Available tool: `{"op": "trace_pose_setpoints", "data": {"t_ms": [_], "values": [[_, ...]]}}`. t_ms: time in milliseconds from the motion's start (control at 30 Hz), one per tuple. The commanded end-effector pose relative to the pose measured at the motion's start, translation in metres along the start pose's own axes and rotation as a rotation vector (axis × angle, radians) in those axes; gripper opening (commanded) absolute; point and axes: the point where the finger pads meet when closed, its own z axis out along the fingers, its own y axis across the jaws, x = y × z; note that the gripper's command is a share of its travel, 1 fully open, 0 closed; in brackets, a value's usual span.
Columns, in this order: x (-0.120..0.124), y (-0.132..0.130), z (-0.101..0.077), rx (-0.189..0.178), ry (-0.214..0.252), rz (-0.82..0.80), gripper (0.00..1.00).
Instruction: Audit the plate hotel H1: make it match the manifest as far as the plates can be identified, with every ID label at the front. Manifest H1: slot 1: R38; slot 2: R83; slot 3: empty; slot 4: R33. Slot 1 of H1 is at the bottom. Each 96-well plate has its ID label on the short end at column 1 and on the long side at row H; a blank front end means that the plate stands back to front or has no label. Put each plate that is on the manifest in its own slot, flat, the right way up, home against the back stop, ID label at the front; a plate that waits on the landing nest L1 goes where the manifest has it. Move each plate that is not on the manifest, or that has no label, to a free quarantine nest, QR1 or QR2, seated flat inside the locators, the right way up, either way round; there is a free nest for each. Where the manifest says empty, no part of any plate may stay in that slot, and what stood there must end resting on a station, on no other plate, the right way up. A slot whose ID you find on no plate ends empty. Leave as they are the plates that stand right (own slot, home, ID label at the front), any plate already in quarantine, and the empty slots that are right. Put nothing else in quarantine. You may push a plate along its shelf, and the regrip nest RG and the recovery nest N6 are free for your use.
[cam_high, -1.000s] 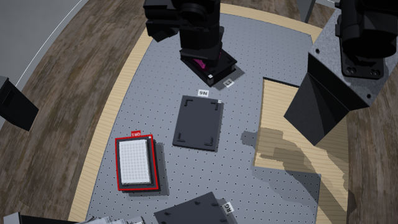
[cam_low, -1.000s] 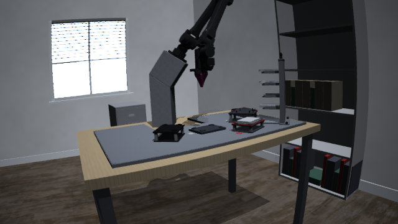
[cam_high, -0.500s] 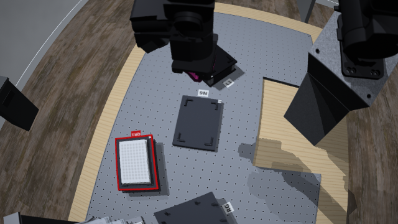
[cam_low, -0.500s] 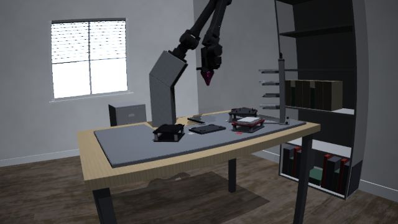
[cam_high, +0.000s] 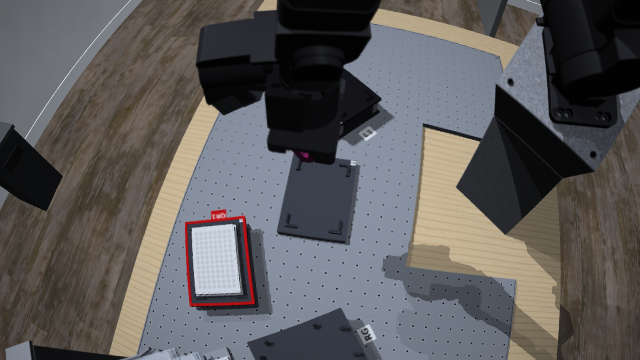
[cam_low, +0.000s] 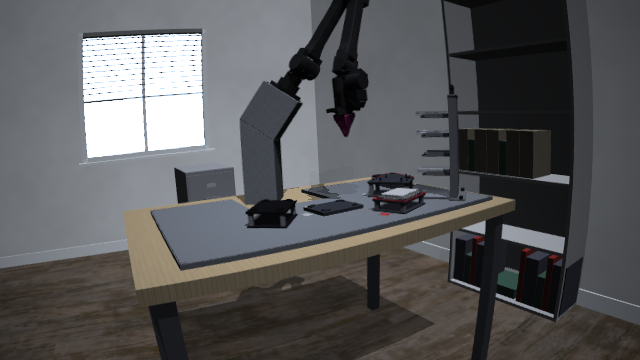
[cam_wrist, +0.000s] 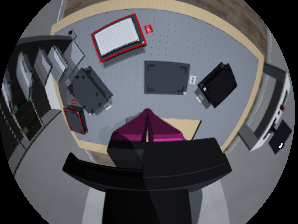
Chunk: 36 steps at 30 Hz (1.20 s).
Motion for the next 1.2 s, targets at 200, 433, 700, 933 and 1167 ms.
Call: {"op": "trace_pose_setpoints", "data": {"t_ms": [200,433,700,933,1167], "values": [[-0.008,0.034,-0.003,-0.046,-0.132,-0.076,0.00],[-0.009,0.058,-0.003,-0.078,-0.220,-0.145,0.00],[-0.004,0.074,0.002,-0.097,-0.276,-0.198,0.00],[-0.004,0.067,0.001,-0.113,-0.364,-0.276,0.00],[-0.003,0.064,0.000,-0.128,-0.426,-0.322,0.00]]}}
